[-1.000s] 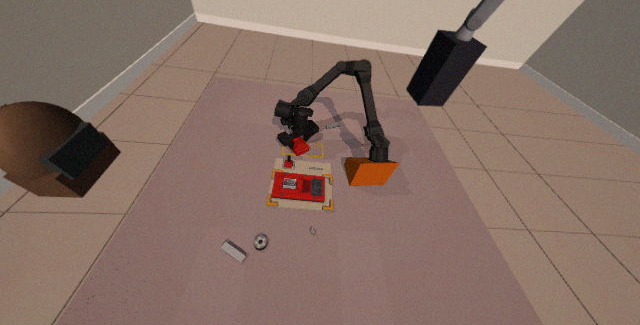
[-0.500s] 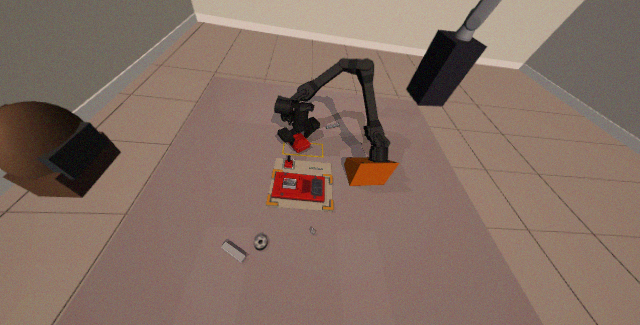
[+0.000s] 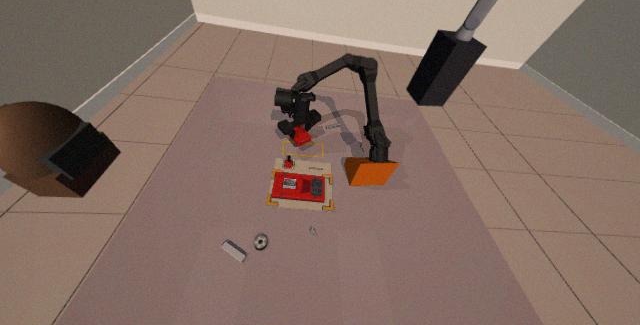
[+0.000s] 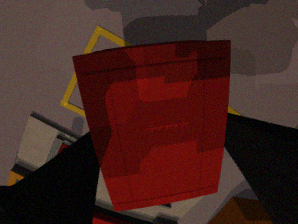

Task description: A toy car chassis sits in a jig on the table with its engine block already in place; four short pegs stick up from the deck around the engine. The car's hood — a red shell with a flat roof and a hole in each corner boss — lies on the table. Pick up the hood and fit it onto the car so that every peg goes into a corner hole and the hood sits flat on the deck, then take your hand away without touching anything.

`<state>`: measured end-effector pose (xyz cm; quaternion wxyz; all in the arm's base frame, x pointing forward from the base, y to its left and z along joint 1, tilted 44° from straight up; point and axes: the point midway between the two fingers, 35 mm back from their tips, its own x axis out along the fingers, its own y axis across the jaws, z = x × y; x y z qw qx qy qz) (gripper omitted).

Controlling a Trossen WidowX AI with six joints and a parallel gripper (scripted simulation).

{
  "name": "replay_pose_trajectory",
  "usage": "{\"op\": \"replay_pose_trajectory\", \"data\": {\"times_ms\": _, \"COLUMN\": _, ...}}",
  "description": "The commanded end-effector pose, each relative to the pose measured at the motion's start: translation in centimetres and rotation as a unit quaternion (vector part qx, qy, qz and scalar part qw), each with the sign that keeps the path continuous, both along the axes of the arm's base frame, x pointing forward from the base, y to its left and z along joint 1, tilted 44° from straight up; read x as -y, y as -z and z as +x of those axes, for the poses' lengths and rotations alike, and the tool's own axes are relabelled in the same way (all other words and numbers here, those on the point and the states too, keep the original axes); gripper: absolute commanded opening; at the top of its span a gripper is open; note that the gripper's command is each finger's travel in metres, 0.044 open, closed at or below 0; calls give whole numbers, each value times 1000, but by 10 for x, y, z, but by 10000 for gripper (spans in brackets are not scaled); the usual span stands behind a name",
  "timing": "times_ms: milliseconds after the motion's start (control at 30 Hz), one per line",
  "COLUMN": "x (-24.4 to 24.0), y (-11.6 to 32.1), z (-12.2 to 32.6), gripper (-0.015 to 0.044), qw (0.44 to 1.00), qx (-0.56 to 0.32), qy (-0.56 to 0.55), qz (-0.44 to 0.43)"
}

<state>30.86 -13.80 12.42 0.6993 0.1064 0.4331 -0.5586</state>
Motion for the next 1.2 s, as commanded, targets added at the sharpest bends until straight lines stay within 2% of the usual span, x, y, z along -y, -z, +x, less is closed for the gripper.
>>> {"op": "replay_pose_trajectory", "data": {"times_ms": 0, "x": -6, "y": -8, "z": 1, "gripper": 0, "qw": 1000, "qx": 3, "qy": 1, "qz": -2}}
{"op": "replay_pose_trajectory", "data": {"times_ms": 433, "x": -20, "y": -22, "z": 0, "gripper": 0, "qw": 1000, "qx": 3, "qy": 1, "qz": -2}}
{"op": "replay_pose_trajectory", "data": {"times_ms": 1167, "x": -76, "y": 35, "z": 37, "gripper": 0, "qw": 988, "qx": -101, "qy": -117, "qz": 7}}
